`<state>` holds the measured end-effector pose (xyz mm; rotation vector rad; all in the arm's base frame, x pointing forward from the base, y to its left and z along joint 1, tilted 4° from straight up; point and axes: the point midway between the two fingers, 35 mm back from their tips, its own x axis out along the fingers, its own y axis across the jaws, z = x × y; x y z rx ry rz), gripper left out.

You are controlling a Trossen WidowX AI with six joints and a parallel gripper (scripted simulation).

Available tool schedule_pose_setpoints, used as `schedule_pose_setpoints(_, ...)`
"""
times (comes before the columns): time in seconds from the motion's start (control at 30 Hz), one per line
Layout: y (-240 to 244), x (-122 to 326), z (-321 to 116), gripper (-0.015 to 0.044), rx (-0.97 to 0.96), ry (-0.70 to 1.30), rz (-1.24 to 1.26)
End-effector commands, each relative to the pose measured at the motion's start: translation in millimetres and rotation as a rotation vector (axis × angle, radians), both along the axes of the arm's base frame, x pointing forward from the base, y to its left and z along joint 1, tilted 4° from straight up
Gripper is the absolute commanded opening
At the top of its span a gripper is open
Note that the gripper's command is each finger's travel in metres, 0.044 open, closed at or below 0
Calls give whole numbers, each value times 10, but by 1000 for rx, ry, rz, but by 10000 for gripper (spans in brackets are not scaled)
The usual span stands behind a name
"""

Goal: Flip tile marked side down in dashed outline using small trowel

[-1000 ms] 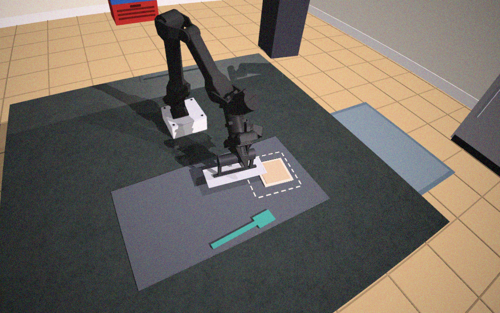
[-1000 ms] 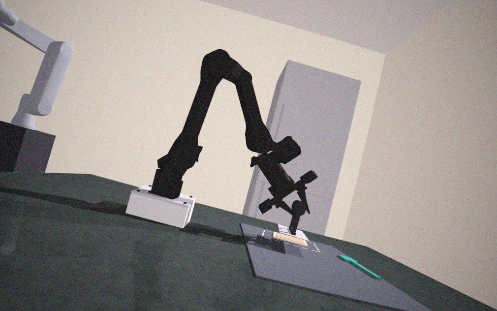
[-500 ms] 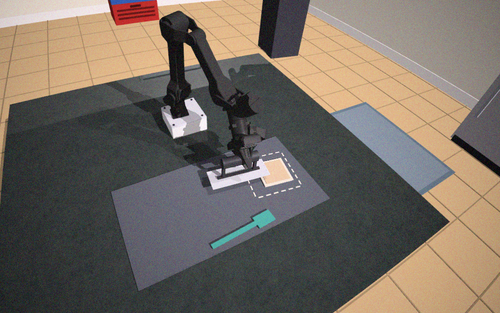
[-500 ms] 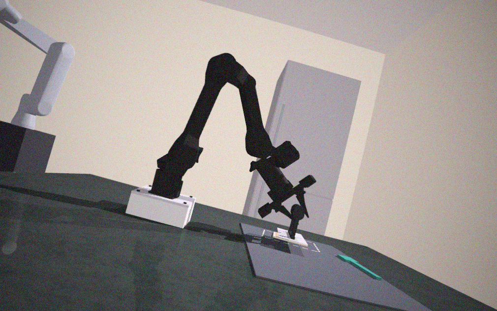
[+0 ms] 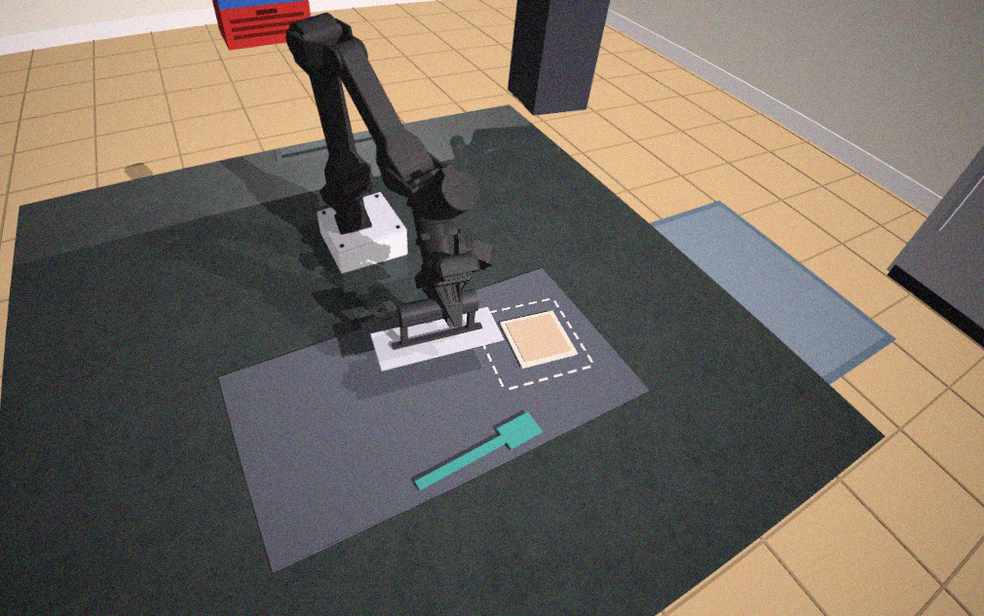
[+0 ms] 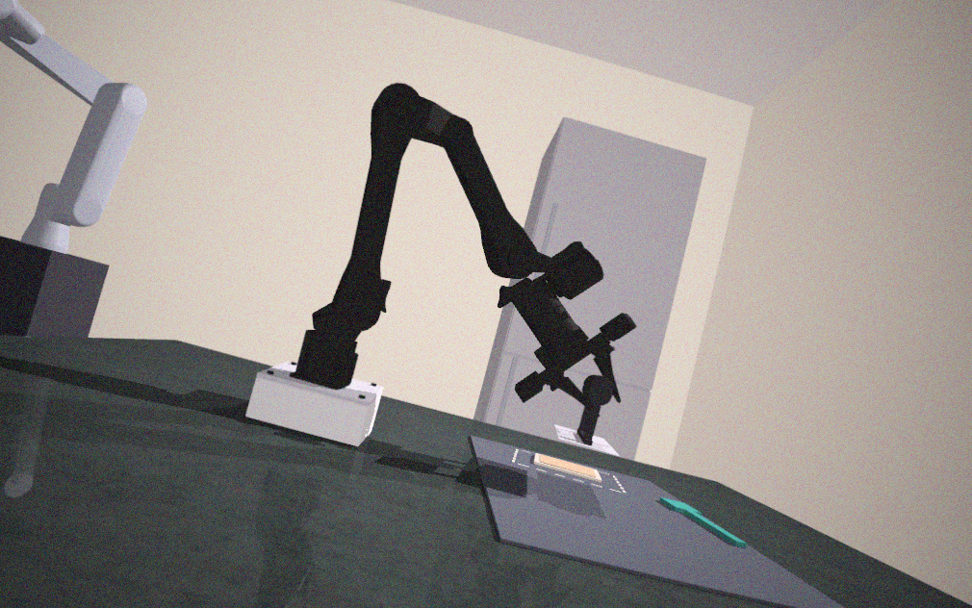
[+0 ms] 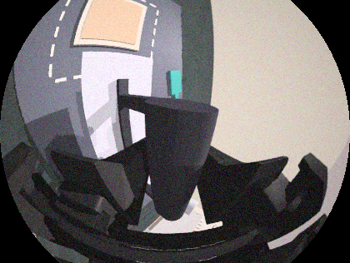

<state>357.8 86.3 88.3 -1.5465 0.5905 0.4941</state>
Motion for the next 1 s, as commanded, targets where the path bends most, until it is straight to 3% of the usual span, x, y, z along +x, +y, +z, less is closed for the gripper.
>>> schedule_pose_setpoints(0.0, -151, -16, 157, 0, 2, -16, 5)
schedule_pose_setpoints(0.97, -312, -59, 269, 0, -1, -20, 6)
